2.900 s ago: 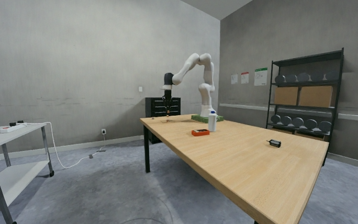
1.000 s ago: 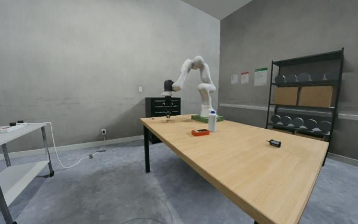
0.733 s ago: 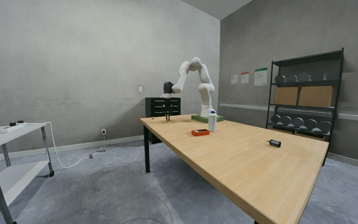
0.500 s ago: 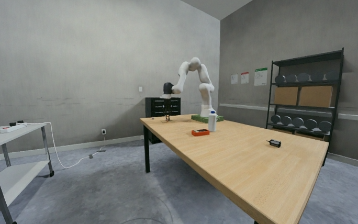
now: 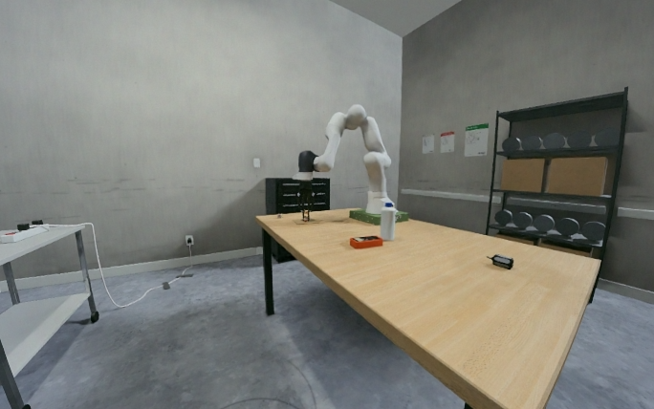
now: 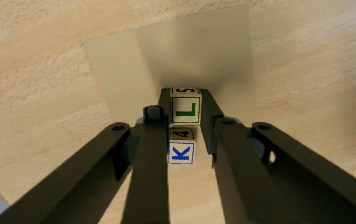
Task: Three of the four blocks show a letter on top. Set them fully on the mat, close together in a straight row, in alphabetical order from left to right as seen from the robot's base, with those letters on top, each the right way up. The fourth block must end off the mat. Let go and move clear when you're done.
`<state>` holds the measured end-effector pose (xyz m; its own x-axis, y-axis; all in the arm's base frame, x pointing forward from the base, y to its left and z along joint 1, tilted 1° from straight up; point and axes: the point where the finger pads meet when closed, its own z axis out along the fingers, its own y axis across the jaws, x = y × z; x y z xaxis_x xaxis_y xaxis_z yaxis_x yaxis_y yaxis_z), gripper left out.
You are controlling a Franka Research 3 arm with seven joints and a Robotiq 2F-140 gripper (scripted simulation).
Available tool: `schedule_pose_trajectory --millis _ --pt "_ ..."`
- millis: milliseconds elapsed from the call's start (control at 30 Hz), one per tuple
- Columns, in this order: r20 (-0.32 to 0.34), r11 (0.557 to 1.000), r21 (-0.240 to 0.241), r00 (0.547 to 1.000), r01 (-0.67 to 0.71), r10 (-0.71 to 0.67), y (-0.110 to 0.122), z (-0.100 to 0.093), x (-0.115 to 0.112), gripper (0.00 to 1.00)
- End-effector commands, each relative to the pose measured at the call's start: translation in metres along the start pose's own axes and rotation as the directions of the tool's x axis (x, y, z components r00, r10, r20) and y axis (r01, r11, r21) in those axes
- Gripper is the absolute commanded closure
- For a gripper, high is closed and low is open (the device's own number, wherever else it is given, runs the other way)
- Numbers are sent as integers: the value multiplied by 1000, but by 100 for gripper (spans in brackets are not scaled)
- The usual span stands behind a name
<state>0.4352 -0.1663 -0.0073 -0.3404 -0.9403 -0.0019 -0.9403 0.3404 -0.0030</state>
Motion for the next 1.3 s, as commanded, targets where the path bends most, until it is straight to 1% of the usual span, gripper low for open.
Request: schedule_pose_trajectory --millis 0,1267 --pt "-1 1000 6 1000 -18 18 -3 -2 1 78" --pt "-1 1000 6 1000 -27 27 -5 -2 -1 78"
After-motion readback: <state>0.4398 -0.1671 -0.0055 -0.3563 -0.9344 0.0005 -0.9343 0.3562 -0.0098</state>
